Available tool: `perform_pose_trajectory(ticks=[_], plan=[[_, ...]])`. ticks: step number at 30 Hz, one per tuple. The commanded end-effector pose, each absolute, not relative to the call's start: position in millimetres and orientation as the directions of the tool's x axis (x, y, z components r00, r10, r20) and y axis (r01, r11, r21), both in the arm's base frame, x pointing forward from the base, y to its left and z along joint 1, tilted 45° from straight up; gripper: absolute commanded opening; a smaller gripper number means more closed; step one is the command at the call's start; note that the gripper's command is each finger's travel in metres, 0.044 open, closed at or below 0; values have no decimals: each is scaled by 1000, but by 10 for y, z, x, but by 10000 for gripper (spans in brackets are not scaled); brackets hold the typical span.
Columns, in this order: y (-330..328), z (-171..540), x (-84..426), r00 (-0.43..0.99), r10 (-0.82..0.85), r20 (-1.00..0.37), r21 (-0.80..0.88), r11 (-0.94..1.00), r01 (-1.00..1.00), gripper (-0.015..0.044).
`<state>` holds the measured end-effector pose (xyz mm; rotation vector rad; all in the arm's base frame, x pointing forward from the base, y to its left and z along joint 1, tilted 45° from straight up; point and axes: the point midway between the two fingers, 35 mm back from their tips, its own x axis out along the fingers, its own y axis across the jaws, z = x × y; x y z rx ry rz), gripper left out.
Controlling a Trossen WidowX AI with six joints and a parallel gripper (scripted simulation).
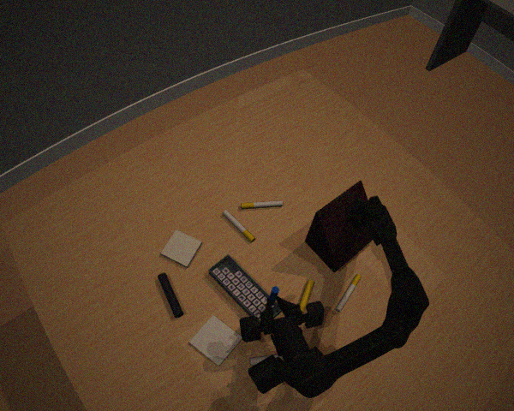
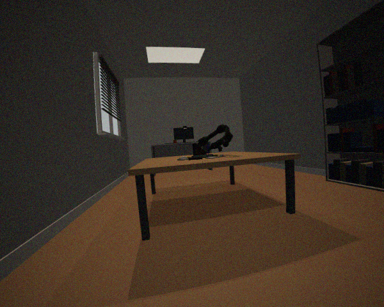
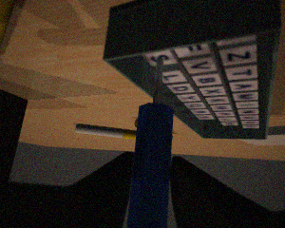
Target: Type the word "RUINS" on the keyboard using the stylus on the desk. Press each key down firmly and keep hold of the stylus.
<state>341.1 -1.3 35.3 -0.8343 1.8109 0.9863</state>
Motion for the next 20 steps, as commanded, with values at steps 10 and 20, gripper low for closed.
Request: perform_pose_trajectory(ticks=[10,20], plan=[[-260,607,3340,-384,-137,-913,285,461,-841,81],[-240,589,3350,-381,-133,-915,281,467,-838,81]])
